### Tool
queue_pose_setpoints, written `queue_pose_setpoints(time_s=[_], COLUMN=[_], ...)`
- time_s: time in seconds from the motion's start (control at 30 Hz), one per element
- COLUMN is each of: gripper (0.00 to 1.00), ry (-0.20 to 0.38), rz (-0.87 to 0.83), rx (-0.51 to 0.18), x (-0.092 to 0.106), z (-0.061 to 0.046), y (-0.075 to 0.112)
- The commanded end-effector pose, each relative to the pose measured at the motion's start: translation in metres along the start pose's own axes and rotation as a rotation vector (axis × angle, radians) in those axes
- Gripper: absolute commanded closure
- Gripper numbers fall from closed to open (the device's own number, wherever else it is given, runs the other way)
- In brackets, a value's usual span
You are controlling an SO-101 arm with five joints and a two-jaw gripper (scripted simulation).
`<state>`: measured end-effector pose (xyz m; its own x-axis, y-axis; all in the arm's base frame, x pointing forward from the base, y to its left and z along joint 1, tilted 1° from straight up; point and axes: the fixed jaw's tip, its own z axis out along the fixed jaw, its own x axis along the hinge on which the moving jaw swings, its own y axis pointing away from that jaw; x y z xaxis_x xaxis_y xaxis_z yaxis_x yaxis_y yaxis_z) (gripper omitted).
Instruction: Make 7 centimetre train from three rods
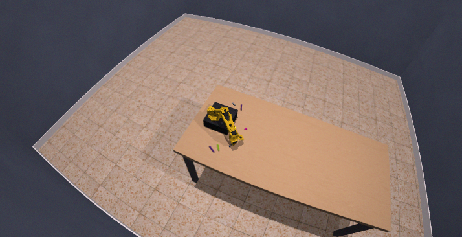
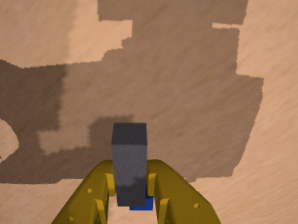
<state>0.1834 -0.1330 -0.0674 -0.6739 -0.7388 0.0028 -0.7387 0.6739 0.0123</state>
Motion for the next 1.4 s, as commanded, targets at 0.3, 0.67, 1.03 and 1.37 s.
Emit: queue_pose_setpoints(time_s=[0.3,0.67,1.03,1.37], gripper=[1.00,1.00,1.00,1.00], ry=[-0.001,-0.001,-0.001,-0.001], rz=[0.000,0.000,0.000,0.000], rx=[0.000,0.000,0.000,-0.001], x=[-0.0018,-0.0016,-0.0015,-0.0006], z=[0.0031,0.0031,0.0031,0.0015], y=[-0.0004,-0.0014,-0.0019,-0.0029])
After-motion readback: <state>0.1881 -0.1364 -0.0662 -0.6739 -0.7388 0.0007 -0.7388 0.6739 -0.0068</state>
